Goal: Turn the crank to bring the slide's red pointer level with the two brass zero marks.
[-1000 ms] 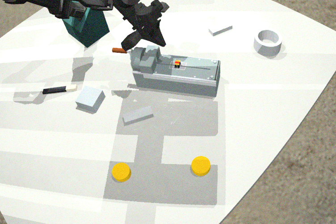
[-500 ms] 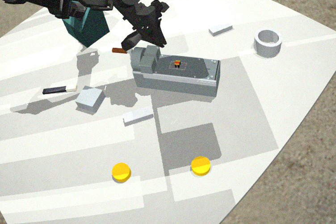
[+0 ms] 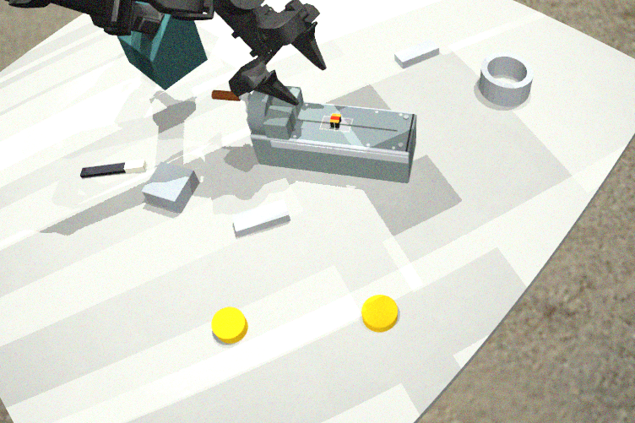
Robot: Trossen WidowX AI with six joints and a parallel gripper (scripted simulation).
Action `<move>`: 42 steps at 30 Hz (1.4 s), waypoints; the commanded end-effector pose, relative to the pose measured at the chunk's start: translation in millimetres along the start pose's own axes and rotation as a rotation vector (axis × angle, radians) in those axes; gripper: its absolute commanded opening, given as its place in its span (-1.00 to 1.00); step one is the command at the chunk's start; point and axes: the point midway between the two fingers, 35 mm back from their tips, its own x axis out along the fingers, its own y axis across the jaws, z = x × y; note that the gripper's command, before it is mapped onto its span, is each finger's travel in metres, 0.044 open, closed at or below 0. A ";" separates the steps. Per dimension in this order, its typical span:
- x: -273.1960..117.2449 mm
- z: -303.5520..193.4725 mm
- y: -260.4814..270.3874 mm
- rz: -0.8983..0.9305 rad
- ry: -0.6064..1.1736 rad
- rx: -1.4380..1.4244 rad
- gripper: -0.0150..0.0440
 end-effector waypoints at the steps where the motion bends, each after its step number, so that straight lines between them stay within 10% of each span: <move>1: 0.0 0.0 -0.1 -0.001 0.000 0.000 0.82; 16: 0.0 0.0 -0.1 -0.001 0.000 0.000 -0.49; 36: 0.0 0.0 -0.1 0.000 0.000 0.000 -0.49; 42: 0.0 0.0 -0.1 0.000 0.000 0.000 0.04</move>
